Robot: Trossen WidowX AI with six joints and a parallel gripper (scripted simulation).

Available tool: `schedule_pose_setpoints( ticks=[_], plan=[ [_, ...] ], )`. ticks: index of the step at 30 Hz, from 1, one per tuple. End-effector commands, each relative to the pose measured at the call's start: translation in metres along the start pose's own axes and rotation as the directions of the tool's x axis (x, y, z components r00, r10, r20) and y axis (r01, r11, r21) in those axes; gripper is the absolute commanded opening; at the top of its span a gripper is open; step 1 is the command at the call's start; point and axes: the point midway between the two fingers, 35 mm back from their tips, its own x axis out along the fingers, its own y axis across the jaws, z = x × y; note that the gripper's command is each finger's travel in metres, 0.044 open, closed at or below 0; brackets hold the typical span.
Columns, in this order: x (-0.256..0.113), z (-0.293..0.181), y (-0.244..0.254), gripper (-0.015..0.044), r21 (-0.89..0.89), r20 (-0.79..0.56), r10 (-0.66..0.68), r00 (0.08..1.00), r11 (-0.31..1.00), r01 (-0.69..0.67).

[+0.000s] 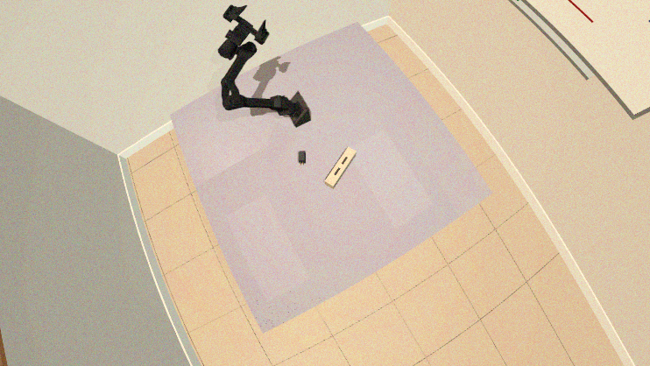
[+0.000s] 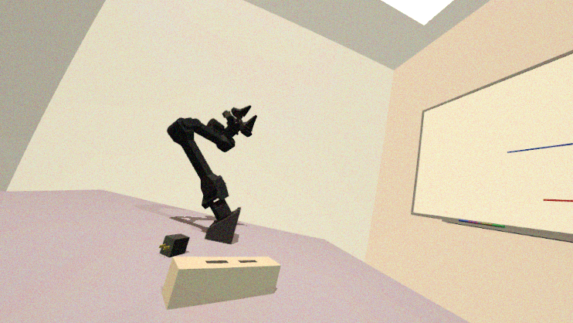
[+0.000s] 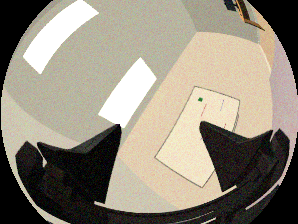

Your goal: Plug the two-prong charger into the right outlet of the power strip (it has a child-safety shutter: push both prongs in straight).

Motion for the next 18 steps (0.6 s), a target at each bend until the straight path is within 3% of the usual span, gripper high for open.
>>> schedule_pose_setpoints(
  ticks=[1, 18],
  plan=[
    [0.001, 0.0, 0.0, 0.0426, -0.002, 0.001, -0.001, 1.0, 1.0, 0.001],
    [0.057, 0.003, -0.03, 0.044, -0.201, 0.102, -0.059, 0.993, 0.976, 0.078]
  ],
)
